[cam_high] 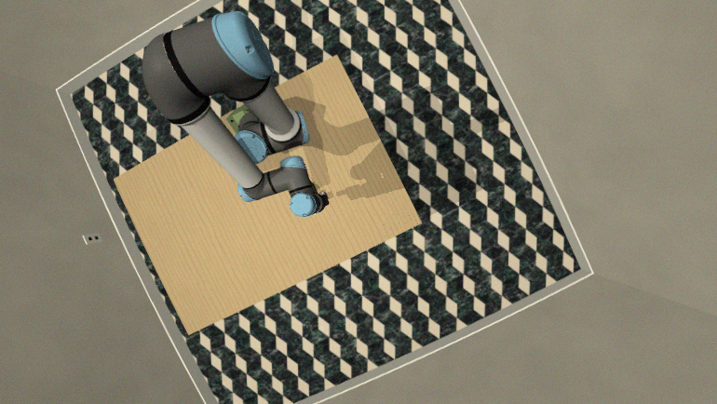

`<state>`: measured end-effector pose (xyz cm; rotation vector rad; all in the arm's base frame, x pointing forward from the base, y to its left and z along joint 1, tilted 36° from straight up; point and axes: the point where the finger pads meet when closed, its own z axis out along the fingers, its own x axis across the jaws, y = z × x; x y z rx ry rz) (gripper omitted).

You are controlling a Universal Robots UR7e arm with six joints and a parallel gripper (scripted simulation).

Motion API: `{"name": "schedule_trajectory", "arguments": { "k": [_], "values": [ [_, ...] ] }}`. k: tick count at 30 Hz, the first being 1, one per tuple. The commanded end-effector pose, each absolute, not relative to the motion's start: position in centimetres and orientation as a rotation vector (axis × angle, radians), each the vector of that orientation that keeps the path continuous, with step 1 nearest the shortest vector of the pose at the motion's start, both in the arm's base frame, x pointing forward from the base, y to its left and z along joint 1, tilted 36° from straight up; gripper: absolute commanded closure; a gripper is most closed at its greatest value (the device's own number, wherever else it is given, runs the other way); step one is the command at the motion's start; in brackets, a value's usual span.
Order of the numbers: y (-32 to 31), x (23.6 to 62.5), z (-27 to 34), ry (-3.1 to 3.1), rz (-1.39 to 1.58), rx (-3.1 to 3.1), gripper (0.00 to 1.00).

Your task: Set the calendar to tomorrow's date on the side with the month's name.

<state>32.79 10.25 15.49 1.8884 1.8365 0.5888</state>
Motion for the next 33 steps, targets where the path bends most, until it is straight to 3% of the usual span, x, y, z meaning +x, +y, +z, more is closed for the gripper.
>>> {"name": "schedule_trajectory", "arguments": {
  "k": [1,3,4,33],
  "values": [
    [10.25,32.72,15.61,1.837,0.590,1.888,0.10],
    [10.25,32.71,15.61,1.837,0.590,1.888,0.10],
    [10.25,32.71,15.61,1.837,0.590,1.888,0.00],
    [10.26,32.68,15.57,1.810,0.600,1.921,0.00]
  ]
}}
